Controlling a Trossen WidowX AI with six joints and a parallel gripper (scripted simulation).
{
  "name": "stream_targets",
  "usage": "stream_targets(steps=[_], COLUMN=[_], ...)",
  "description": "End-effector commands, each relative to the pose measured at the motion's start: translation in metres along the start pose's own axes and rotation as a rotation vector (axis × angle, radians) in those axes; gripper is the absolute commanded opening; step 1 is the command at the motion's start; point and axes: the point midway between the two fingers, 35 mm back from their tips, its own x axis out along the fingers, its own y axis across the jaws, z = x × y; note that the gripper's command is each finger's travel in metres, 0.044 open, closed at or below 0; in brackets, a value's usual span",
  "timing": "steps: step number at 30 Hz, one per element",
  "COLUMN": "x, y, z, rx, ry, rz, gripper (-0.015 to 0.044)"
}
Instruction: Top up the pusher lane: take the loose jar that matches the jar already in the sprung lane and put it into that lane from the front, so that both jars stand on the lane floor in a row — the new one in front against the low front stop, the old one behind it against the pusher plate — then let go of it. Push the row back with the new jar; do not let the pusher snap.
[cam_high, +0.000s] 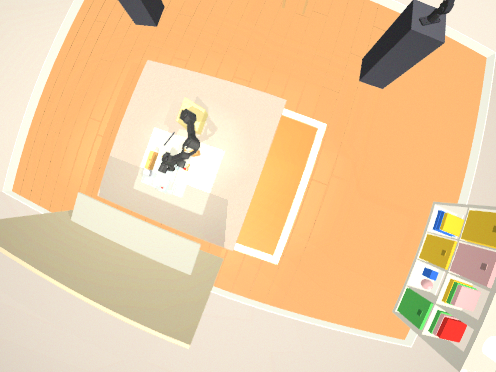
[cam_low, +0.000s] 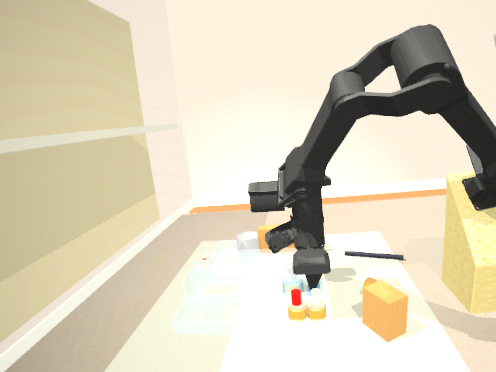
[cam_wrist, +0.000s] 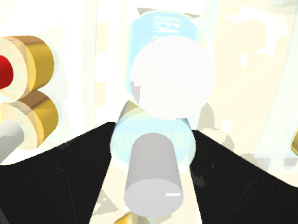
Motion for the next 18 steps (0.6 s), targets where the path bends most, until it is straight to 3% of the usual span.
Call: stream_targets(steps=[1,18], x=[0.0005,0.0006], y=[0.0017,0.0016], z=[0.0003,-0.0026], rx=[-0.005,-0.005], ry=[-0.002,-0.002], rz=[0.005,0.005], gripper=[0.0000,0.0000])
